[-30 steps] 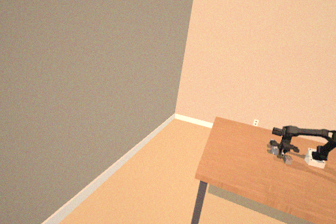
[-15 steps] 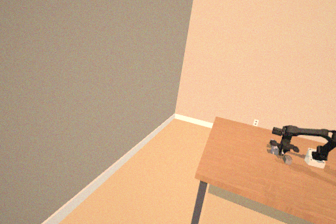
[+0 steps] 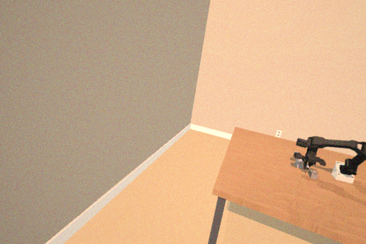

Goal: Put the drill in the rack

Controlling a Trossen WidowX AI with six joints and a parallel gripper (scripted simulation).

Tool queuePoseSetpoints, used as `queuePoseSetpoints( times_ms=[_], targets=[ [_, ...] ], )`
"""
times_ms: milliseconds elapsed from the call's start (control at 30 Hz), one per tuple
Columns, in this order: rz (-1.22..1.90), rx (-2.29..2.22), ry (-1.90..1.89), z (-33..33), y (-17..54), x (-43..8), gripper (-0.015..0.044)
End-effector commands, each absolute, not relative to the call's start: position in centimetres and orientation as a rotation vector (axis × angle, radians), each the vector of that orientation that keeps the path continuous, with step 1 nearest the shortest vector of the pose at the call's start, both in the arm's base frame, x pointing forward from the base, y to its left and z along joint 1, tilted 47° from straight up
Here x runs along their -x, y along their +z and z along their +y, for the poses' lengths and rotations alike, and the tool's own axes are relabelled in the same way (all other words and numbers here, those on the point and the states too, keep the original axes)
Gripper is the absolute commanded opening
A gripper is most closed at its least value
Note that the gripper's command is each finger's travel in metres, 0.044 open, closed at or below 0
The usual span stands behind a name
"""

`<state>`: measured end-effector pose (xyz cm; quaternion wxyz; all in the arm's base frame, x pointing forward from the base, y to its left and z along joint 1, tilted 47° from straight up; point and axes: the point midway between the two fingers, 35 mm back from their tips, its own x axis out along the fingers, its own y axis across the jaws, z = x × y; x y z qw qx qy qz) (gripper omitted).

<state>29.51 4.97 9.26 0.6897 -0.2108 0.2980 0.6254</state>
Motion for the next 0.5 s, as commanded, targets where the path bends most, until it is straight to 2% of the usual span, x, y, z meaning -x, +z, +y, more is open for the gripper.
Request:
queuePoseSetpoints(
  times_ms=[0,467],
  targets=[
    [0.663,0.484,1.395,4.79,9.42,-29.74,0.0000],
    [0.663,0.484,1.395,4.69,9.50,-29.84,0.0000]
  ],
)
